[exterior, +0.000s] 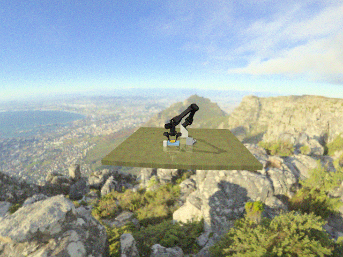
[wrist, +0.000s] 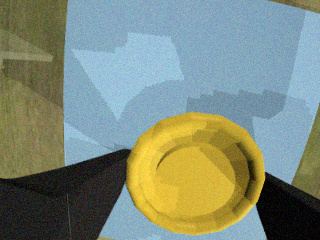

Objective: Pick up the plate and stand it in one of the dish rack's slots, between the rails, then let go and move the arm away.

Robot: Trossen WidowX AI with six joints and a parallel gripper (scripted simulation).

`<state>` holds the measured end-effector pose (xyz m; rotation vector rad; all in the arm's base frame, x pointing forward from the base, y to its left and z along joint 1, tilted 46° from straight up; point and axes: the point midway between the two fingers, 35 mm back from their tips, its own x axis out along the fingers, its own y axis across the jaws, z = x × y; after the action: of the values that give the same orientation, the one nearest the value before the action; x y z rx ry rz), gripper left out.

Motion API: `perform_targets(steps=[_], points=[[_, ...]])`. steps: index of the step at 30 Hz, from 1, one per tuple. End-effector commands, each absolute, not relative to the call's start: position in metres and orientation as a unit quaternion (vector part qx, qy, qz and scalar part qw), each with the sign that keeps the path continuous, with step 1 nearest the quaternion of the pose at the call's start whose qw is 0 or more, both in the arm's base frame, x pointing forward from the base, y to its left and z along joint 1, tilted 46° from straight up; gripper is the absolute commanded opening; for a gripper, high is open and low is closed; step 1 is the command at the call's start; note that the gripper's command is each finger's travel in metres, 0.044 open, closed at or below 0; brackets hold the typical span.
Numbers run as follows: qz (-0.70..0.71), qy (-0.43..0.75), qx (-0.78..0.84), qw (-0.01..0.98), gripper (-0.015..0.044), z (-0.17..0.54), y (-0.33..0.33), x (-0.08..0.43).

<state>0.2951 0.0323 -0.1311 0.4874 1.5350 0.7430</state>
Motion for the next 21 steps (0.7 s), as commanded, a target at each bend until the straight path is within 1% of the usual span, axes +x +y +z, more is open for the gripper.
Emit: perform_targets(steps=[1,4,12,21], points=[[0.324,0.672,0.216,0.630,0.0285,-0.132,0.033,0.294],[0.324,0.672,0.216,0.630,0.0206,-0.130,0.030,0.296],[0.320,0.673,0.213,0.633,0.0000,-0.100,-0.005,0.311],[0.318,0.673,0.212,0.633,0.0000,-0.066,-0.044,0.321]])
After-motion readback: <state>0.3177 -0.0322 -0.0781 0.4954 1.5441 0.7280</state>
